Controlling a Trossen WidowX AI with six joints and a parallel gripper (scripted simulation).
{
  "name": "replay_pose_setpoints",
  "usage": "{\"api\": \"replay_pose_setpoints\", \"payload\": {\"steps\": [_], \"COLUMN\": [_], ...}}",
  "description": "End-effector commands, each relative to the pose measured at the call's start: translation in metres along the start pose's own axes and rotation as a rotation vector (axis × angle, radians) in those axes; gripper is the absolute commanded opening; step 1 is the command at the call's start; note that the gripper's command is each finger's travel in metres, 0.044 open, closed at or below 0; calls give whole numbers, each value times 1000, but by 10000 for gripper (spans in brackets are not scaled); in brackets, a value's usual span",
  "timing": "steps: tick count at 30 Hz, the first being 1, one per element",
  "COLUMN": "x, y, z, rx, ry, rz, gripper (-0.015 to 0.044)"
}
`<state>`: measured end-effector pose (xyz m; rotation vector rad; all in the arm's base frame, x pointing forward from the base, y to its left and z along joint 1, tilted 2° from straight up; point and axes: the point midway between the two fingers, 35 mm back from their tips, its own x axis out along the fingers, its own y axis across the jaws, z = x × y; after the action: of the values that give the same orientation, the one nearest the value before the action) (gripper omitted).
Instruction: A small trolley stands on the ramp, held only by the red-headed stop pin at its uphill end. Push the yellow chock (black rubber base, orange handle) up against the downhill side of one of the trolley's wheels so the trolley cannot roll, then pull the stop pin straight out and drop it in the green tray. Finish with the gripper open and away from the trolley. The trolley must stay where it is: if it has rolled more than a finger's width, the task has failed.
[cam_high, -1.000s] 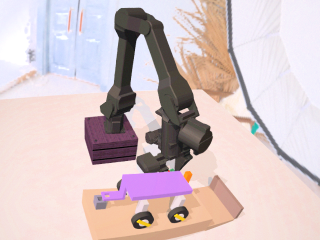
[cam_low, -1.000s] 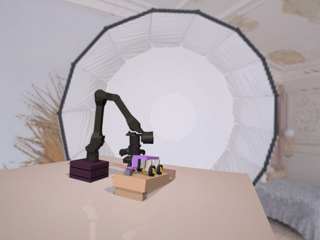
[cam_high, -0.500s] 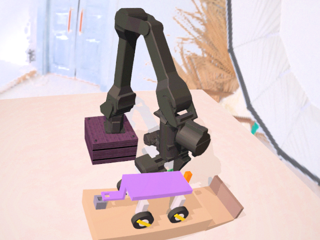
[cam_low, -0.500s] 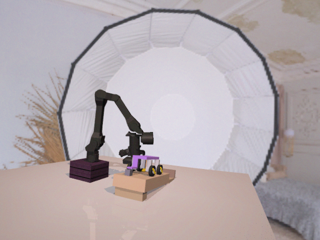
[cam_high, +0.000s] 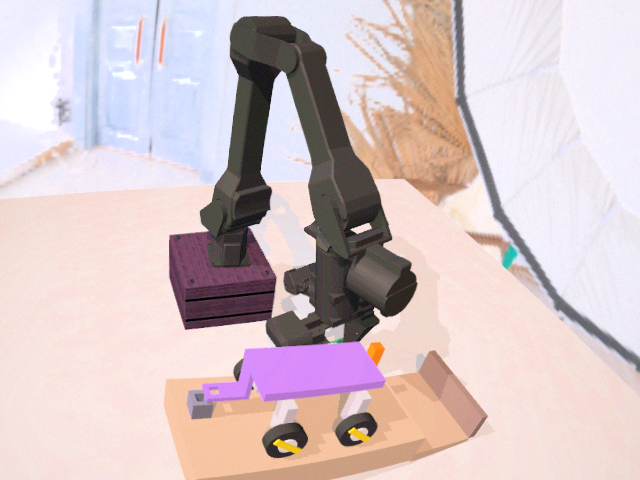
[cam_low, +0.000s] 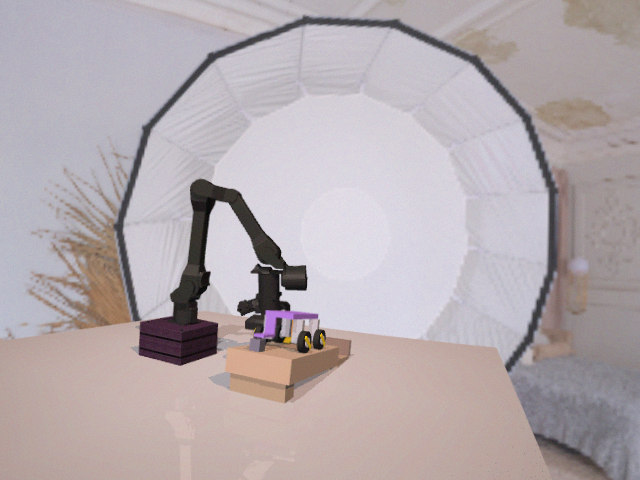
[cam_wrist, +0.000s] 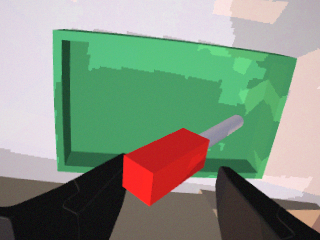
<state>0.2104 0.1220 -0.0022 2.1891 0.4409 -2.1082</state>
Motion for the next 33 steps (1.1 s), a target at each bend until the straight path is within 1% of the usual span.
{"api": "replay_pose_setpoints", "payload": {"steps": [1,31,33], "x": [2,7,4], "y": [2,10,9], "z": [2,2,-1], "rx": [-2,-2,0], "ry": [-8,-8,0], "rz": [-4,-3,1], "gripper": [190,190,242]}}
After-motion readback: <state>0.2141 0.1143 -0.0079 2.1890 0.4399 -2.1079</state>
